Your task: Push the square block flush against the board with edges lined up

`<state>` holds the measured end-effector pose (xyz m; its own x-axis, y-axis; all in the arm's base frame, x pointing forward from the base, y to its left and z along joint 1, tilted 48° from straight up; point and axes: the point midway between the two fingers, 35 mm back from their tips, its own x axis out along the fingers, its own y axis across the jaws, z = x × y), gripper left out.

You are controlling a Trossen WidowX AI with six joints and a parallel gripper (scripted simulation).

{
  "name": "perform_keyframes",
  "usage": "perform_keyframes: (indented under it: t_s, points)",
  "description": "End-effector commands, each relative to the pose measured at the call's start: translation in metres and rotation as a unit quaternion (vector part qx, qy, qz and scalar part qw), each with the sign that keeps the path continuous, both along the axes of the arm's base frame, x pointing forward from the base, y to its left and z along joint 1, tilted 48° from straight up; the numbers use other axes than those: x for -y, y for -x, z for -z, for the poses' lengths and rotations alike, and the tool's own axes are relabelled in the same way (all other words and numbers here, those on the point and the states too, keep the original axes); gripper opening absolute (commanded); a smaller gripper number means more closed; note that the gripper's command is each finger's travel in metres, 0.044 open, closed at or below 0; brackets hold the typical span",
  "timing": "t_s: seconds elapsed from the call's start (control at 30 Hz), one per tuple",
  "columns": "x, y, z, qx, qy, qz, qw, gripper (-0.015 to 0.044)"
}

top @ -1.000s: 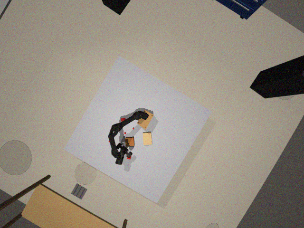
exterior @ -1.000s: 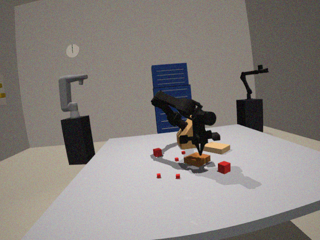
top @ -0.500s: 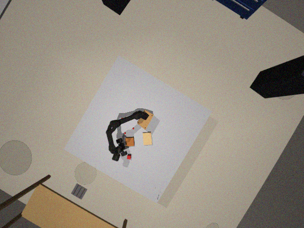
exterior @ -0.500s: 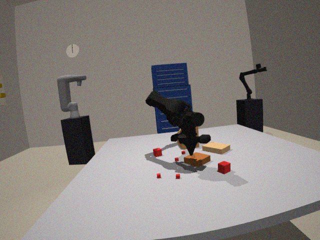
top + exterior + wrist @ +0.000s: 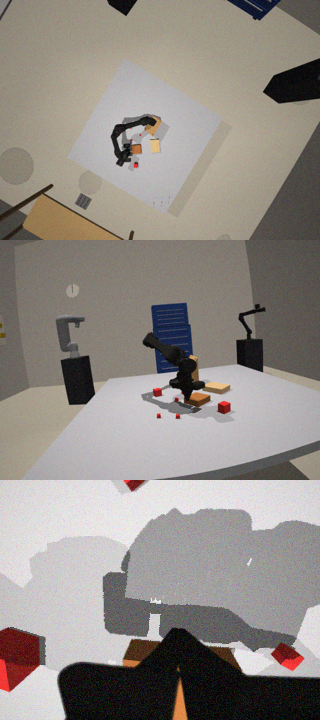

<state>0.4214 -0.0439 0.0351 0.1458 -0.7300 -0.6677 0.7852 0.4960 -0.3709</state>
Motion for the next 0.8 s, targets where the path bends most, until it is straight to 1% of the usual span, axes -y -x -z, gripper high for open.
perform_keyframes:
  t_s: [0.0, 0.77]
  points:
    - [0.025, 0.004, 0.018, -0.008, 0.005, 0.012, 1.0, 0.0]
    - [0.016, 0.011, 0.029, -0.008, 0.004, 0.012, 1.0, 0.0]
